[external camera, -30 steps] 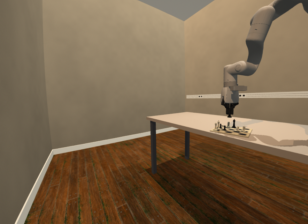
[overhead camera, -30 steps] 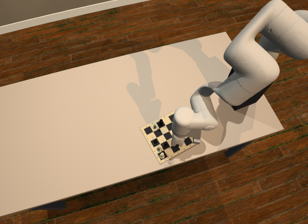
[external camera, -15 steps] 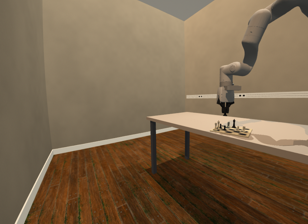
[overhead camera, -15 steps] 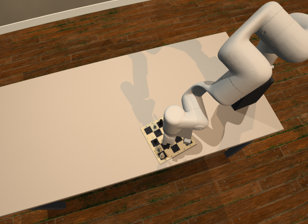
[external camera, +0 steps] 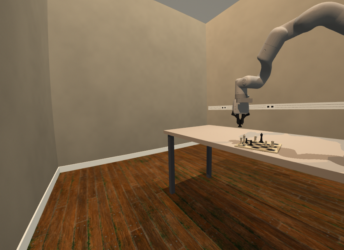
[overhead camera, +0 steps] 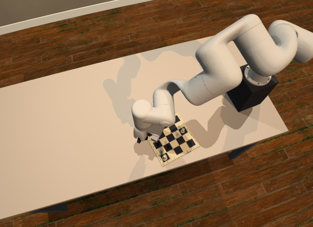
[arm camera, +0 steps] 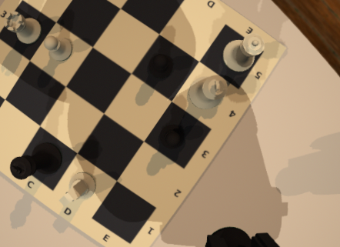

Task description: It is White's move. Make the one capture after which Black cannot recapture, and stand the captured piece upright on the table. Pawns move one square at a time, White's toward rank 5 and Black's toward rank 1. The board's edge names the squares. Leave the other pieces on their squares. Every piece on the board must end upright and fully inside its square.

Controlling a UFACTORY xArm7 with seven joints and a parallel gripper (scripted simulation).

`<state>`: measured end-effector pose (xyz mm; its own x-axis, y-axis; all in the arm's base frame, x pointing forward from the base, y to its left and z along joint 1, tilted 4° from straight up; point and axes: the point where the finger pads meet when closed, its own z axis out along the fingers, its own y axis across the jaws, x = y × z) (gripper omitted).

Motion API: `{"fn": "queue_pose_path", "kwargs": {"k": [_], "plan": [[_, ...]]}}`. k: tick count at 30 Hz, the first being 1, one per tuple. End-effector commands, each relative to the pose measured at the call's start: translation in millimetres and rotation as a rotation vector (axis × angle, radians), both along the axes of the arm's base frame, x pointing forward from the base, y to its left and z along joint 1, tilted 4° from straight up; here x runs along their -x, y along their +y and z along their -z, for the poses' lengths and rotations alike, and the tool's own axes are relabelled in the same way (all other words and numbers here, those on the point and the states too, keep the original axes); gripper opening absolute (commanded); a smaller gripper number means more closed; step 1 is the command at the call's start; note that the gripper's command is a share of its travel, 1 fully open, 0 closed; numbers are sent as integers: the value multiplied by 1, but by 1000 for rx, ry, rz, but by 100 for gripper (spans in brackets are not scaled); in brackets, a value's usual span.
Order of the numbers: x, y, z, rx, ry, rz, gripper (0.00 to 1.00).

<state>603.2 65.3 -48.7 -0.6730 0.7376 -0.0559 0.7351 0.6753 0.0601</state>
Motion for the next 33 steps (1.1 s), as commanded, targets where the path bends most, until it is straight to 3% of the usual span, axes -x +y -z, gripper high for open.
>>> {"fn": "queue_pose_path", "kwargs": {"k": [1,17,33], "plan": [[-17,-4,1,-3,18,21,0],[-17,-4,5,-3,19,21,0],[-21,-4,61,-3,19,21,0]]}}
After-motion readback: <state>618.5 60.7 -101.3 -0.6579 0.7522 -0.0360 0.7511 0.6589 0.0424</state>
